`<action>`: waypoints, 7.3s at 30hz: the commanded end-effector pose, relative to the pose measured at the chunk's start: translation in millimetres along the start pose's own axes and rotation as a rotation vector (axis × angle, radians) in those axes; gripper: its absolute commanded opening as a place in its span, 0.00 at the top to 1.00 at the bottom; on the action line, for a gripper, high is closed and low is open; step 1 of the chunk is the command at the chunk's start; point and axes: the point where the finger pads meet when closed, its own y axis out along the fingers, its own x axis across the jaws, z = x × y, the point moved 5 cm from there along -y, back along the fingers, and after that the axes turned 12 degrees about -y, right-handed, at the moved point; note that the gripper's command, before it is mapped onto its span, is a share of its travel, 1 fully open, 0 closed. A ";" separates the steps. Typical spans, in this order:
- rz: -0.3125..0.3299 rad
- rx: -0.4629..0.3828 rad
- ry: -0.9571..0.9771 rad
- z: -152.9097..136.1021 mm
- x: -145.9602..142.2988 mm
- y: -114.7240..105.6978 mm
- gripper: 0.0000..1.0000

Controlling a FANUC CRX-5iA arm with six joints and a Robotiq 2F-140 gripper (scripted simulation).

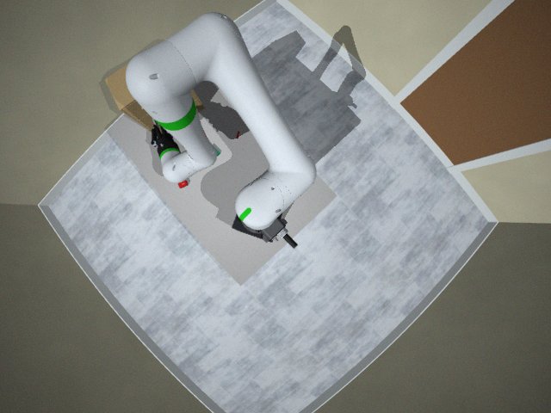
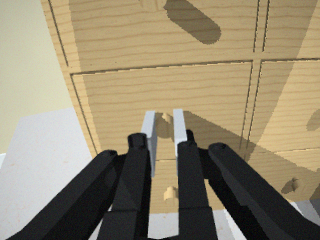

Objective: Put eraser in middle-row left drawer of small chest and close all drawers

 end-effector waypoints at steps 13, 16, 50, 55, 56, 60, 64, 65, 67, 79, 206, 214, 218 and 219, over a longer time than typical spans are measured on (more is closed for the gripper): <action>0.000 0.000 0.000 -1.2 -0.3 -3.8 0.92; 0.000 0.000 0.000 -1.9 -0.5 -5.7 0.92; 0.000 0.000 0.000 -14.8 -3.2 -41.7 0.92; 0.000 0.000 0.000 -16.2 -3.5 -45.7 0.92; 0.000 0.000 0.000 -16.6 -3.6 -47.0 0.92; 0.000 0.000 0.000 -18.3 -4.0 -51.7 0.92; 0.000 0.000 0.000 -19.8 -4.3 -55.9 0.92; 0.000 0.000 0.000 -20.1 -4.3 -56.9 0.92; 0.000 0.000 0.000 -20.8 -4.5 -58.6 0.92; 0.000 0.000 0.000 -22.8 -4.9 -64.3 0.92; 0.063 -0.302 0.000 -9.0 -1.7 -196.8 0.80; 0.102 -0.482 0.000 8.0 1.8 -212.9 0.80; 0.114 -0.547 -0.001 14.1 3.3 -218.0 0.80; 0.118 -0.561 -0.001 15.3 3.5 -219.3 0.80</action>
